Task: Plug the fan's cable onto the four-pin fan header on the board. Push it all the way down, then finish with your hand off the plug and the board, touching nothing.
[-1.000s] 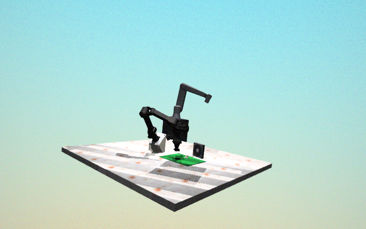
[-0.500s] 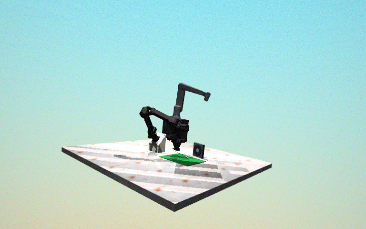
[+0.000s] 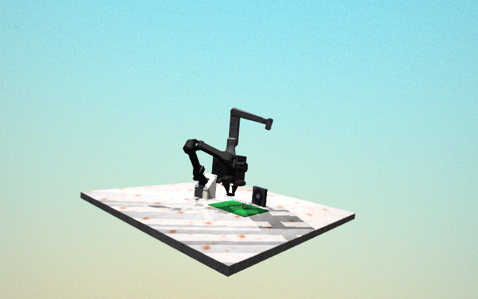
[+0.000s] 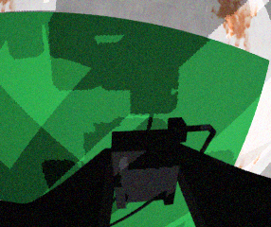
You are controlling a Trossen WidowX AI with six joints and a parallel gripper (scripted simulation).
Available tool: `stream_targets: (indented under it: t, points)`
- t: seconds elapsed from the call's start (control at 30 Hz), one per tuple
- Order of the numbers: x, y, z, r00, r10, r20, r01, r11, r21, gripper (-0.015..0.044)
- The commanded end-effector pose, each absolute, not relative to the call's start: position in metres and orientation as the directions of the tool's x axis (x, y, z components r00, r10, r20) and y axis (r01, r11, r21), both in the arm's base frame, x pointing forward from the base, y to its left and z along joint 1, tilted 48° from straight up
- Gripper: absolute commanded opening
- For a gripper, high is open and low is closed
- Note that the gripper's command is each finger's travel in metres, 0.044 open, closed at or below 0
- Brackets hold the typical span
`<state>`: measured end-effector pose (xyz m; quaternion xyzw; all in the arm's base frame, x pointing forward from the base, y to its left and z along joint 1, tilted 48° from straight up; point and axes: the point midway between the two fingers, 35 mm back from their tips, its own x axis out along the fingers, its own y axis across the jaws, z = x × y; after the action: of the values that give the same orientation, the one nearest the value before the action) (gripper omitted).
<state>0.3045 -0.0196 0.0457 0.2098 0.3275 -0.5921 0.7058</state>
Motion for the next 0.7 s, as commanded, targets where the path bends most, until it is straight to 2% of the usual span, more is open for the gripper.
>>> stream_targets:
  t: [0.0, 0.33, 0.67]
  points:
    - [0.3063, -0.0182, 0.0457, 0.084, -0.703, -0.706, 0.933, 0.305, -0.192, 0.0]
    - [0.307, -0.0174, 0.0449, 0.077, -0.71, -0.7, 0.76, 0.496, -0.42, 0.0]
    - [0.3076, -0.0166, 0.0441, 0.069, -0.717, -0.694, 0.498, 0.628, -0.598, 0.0]
